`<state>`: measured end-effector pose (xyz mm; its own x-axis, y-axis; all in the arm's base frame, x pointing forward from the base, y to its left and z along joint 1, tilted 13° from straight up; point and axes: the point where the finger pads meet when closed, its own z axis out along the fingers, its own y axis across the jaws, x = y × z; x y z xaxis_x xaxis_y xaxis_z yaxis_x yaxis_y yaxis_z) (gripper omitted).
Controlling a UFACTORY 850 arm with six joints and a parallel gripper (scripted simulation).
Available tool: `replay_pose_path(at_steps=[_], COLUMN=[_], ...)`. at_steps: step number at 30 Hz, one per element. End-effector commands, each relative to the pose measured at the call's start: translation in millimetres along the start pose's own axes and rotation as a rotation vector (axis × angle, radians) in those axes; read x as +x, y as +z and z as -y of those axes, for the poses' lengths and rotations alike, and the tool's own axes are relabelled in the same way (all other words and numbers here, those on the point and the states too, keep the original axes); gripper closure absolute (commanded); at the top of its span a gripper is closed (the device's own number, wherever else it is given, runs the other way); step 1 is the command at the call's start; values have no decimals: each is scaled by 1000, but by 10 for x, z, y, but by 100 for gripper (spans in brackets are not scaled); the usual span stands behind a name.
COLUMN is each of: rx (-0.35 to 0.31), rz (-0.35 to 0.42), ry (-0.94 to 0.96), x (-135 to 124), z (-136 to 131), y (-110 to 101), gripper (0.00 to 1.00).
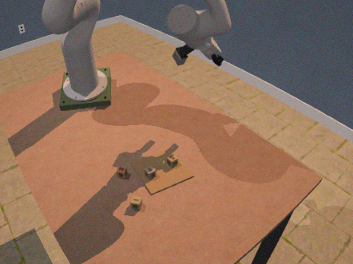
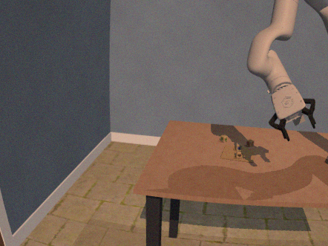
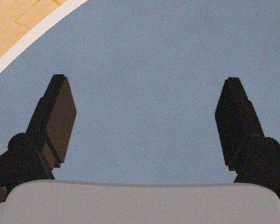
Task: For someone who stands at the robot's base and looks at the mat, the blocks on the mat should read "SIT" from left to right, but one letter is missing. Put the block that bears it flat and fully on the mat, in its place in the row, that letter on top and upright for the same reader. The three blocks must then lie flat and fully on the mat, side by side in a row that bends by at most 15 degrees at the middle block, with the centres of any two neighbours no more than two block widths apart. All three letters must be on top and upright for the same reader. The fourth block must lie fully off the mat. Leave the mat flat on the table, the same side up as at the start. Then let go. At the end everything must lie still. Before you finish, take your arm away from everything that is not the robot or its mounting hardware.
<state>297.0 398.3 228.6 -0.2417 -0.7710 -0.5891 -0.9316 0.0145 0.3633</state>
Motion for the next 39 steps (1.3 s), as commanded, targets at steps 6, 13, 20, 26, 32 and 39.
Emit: replay_pose_path(at_steps=[6, 13, 20, 26, 32, 39], rx=[0, 0, -2, -47, -105, -140], rz=[1, 1, -1, -58, -166, -298], ry=[-1, -1, 1, 40, 110, 187], x=[-9, -9, -6, 67, 225, 431], z=[1, 1, 1, 16, 67, 161], y=[-4, -4, -4, -20, -75, -174], gripper=[0, 0, 0, 0, 0, 0])
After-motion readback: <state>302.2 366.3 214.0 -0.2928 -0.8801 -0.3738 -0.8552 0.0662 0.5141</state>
